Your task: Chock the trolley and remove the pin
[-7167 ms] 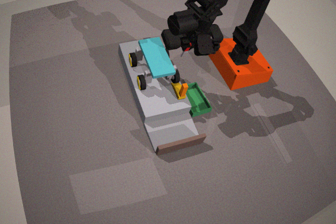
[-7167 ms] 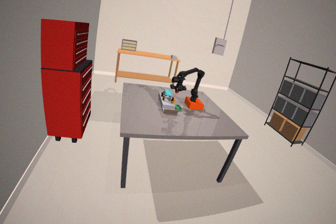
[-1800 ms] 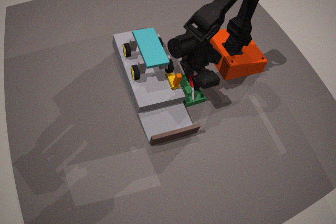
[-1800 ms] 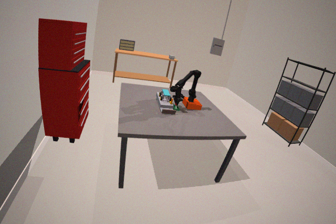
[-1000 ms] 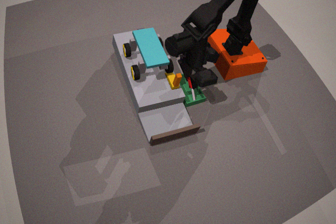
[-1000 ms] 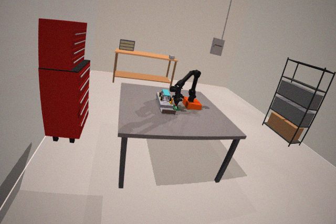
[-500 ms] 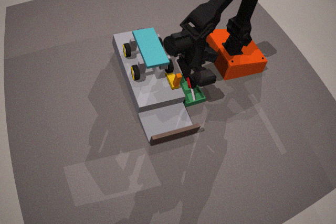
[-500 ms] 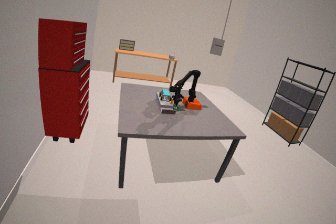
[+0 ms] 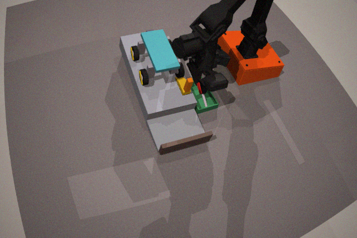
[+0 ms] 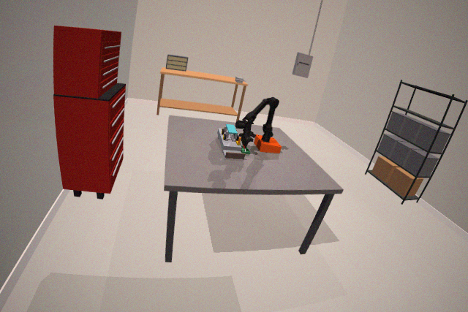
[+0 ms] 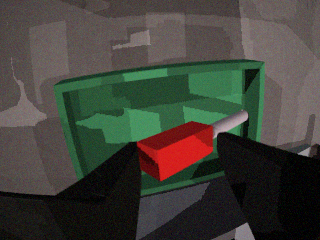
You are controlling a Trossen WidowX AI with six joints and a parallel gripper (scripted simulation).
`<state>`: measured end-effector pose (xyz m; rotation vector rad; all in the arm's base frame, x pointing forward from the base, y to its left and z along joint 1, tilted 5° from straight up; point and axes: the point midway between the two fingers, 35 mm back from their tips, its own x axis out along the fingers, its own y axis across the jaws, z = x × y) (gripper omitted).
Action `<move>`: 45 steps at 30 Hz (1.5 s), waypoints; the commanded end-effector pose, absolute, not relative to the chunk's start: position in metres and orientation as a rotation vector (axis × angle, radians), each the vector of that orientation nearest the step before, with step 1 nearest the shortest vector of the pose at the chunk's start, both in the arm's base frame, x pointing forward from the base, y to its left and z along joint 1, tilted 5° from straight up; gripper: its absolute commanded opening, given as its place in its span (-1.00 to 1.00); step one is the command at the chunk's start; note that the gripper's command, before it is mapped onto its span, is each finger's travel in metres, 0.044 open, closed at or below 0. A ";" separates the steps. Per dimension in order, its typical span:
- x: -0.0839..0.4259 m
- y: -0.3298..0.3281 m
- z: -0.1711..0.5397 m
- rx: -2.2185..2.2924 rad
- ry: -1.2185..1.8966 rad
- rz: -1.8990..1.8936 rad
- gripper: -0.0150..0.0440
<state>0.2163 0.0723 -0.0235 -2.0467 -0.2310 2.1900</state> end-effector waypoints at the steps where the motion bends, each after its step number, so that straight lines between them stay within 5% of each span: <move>1: 0.216 0.070 -0.026 -2.049 -0.233 2.192 0.15; 19: 0.216 0.064 -0.030 -2.049 -0.232 2.192 0.15; 25: 0.216 0.065 -0.030 -2.047 -0.228 2.191 0.66; 39: 0.217 0.064 -0.004 -2.049 -0.232 2.192 0.66; 43: 0.218 0.064 0.007 -2.049 -0.232 2.192 1.00; 45: 0.219 0.064 0.015 -2.049 -0.232 2.192 1.00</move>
